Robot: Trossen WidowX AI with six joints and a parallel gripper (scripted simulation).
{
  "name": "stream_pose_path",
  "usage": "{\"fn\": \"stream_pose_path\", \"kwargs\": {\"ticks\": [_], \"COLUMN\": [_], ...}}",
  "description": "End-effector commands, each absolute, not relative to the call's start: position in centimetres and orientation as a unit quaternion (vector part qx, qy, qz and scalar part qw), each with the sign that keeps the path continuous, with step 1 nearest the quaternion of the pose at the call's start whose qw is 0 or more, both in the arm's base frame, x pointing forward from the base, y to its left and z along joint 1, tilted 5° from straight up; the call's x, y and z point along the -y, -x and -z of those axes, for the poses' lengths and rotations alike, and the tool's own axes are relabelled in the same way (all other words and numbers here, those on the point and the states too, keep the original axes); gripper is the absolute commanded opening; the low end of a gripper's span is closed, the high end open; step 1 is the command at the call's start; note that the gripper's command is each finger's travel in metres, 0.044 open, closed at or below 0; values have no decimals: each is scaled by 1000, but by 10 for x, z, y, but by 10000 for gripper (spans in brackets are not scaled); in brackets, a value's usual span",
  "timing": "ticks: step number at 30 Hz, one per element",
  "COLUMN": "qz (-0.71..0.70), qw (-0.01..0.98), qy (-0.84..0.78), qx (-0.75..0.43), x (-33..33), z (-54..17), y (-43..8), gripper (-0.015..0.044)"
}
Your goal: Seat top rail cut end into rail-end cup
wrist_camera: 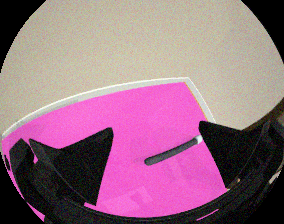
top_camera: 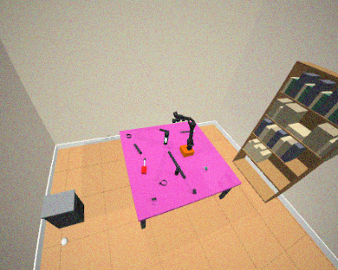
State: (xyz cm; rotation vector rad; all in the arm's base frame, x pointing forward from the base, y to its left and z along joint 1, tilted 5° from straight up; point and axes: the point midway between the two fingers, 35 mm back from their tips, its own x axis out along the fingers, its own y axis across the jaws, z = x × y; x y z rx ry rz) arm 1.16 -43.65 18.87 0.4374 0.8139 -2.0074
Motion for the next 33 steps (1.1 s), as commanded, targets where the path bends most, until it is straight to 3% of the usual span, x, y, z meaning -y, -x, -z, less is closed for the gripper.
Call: {"fn": "stream_pose_path", "kwargs": {"ticks": [1, 10, 17, 26, 33], "qz": [754, 581, 415, 212, 6], "qw": [528, 698, 793, 845, 856], "qy": [-168, -132, -91, -8, 38], "qx": [-353, -396, -438, -490, -515], "x": [416, 328, 224, 99, -19], "z": [-189, -195, -195, -189, -185], "y": [-75, -211, -279, -299, -274], "gripper": [440, 440, 440, 440, 440]}}
